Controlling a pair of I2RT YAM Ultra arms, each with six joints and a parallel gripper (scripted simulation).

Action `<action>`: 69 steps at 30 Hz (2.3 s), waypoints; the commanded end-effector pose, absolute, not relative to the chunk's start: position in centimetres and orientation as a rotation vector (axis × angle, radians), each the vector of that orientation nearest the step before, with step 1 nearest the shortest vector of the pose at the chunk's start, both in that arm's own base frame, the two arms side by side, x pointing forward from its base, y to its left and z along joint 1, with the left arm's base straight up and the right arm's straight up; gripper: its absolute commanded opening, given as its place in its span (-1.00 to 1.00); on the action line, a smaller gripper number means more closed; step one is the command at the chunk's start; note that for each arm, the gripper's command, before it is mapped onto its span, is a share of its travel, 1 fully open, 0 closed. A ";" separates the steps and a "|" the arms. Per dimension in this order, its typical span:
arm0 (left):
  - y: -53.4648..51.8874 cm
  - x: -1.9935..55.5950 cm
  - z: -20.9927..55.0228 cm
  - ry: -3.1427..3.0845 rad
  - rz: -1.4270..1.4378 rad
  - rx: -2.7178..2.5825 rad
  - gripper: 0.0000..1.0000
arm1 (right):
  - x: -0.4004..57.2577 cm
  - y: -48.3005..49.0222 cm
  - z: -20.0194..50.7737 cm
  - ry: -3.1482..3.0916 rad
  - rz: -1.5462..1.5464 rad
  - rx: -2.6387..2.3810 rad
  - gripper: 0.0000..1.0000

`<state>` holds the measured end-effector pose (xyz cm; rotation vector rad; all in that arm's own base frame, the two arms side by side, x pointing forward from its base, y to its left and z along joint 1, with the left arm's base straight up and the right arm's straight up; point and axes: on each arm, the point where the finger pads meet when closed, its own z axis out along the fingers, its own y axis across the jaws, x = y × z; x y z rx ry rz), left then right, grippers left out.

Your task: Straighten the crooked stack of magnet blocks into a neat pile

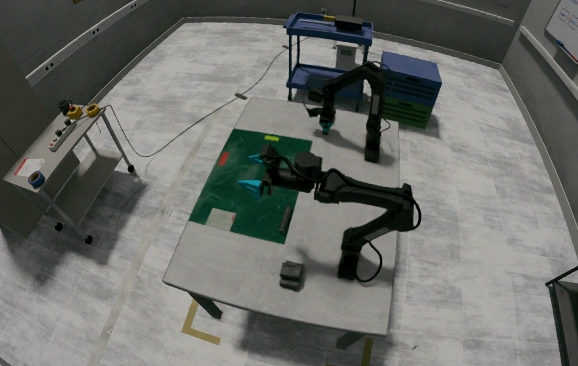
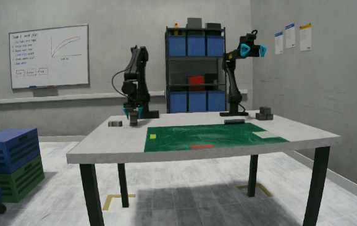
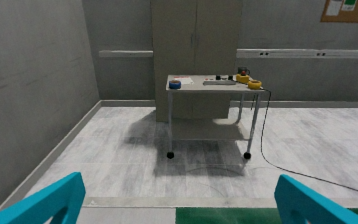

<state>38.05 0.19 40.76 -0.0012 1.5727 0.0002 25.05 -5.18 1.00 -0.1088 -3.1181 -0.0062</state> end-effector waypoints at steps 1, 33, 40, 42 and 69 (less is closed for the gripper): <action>0.0 37.2 42.6 1.545 0.006 0.007 1.00 | 25.4 -5.8 1.8 -3.122 0.014 -0.137 0.53; 0.0 37.2 42.6 1.545 0.006 0.007 1.00 | 26.6 -6.0 0.2 -3.152 0.021 -0.115 0.53; 0.0 37.2 42.6 1.545 0.006 0.007 1.00 | 26.2 -5.6 0.3 -3.155 0.021 -0.110 0.53; 0.0 37.2 42.6 1.545 0.006 0.007 1.00 | 26.4 -5.5 0.4 -3.160 0.023 -0.107 0.53; 0.0 37.2 42.6 1.545 0.006 0.007 1.00 | 25.5 -5.9 0.7 -3.123 0.018 -0.137 -0.06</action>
